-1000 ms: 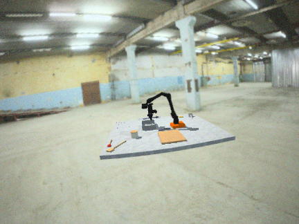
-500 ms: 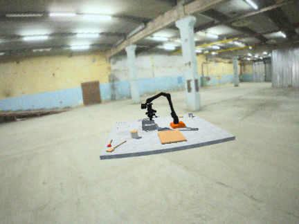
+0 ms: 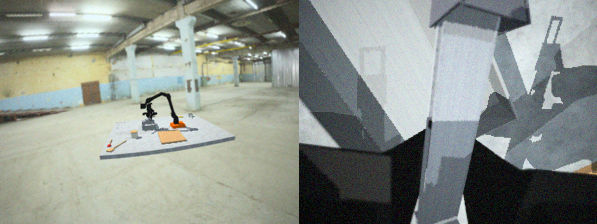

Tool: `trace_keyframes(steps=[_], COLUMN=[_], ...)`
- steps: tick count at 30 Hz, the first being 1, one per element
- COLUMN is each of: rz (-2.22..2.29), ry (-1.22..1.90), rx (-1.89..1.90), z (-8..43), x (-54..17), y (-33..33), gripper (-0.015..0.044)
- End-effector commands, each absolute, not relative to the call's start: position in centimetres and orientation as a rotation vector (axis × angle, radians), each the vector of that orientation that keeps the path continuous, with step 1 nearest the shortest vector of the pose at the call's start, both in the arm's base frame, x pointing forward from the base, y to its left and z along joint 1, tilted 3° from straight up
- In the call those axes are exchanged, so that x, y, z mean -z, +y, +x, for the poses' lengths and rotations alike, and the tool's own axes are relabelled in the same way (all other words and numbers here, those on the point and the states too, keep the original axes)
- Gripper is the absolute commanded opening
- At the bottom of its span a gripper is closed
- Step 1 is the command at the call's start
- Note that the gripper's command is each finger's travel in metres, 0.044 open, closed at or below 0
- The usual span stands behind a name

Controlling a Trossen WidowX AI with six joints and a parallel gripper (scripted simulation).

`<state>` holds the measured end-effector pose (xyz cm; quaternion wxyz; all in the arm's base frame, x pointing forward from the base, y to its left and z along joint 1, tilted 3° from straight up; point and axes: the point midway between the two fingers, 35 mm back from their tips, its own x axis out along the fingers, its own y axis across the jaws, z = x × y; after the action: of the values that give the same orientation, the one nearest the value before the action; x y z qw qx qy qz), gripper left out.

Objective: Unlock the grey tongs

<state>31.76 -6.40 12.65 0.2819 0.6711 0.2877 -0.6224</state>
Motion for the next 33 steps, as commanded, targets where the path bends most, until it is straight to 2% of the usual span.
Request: trace_keyframes(steps=[1,16,33], rz=[1.679,1.239,0.712], ry=[0.876,1.196,1.414], rx=[1.543,1.118,0.617], z=[32.2,33.0,33.5], x=[-13.2,-13.9,-14.8], y=[-5.8,-3.3,-0.5], gripper=[-0.0150,-0.0150,-0.0150])
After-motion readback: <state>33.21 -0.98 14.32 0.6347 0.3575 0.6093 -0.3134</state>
